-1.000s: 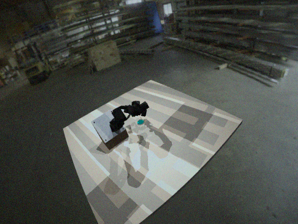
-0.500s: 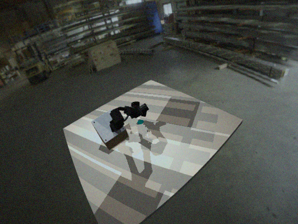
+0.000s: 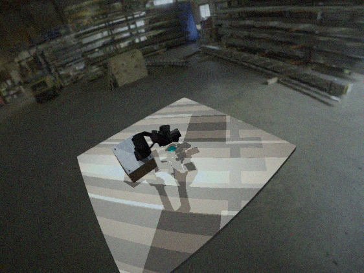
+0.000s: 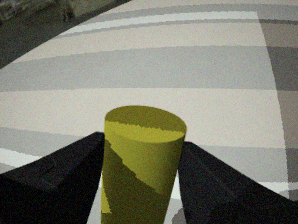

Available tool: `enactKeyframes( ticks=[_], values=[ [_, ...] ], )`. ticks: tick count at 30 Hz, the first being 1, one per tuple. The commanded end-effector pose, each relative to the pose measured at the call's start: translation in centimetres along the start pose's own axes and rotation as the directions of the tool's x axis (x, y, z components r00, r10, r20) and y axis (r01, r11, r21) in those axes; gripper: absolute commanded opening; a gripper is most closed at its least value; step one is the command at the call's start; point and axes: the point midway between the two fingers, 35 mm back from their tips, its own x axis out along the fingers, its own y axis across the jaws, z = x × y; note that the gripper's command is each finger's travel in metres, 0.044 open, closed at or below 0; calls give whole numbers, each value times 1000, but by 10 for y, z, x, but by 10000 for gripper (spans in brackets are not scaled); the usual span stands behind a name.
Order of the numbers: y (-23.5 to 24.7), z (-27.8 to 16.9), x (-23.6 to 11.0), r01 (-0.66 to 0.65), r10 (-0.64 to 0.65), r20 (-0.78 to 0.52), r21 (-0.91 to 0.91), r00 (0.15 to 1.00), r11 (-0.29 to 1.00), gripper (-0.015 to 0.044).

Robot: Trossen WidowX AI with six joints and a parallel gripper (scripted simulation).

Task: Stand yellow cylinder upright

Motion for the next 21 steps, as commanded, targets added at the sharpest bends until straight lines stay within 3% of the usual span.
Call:
enactKeyframes(
  ticks=[1, 21],
  values=[
    [0, 1, -2, 13, -12, 35, -20, 999, 1000, 105],
    [-1, 4, -11, 79, -63, 154, -94, 986, 992, 105]
  ],
)
